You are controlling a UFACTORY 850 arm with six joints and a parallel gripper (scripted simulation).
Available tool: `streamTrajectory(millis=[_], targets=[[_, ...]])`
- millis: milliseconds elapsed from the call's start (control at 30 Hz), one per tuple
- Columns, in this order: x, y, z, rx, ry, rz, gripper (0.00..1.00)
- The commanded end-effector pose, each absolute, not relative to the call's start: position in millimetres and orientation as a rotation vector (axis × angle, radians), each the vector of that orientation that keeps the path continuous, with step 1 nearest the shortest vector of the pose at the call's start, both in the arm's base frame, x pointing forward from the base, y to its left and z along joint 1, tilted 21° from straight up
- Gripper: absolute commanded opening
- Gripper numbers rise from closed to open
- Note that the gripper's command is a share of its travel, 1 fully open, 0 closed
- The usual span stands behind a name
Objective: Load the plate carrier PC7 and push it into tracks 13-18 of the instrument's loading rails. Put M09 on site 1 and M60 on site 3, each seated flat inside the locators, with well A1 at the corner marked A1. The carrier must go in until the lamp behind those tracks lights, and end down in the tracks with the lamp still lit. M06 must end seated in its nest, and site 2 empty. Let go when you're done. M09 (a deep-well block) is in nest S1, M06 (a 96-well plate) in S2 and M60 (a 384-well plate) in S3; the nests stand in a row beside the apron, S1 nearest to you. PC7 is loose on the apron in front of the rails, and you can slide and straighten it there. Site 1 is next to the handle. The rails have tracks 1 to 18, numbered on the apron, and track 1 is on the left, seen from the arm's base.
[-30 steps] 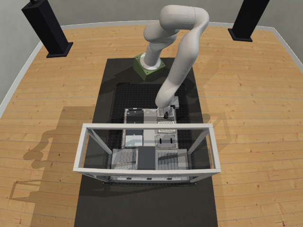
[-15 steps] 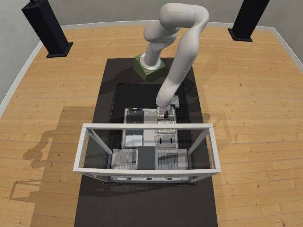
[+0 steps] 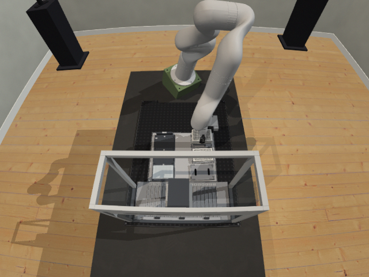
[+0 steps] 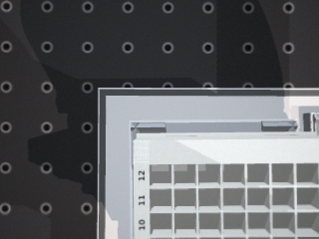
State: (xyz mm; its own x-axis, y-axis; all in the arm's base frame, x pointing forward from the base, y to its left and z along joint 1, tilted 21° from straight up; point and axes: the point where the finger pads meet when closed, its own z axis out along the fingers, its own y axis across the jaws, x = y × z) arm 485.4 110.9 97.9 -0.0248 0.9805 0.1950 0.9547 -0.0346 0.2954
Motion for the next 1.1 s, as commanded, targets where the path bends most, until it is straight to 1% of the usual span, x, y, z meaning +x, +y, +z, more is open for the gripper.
streamTrajectory(millis=[0,1067], targets=[[484,109,106,2.143,2.132,0.541,0.00],[469,100,151,2.143,2.132,0.541,0.00]])
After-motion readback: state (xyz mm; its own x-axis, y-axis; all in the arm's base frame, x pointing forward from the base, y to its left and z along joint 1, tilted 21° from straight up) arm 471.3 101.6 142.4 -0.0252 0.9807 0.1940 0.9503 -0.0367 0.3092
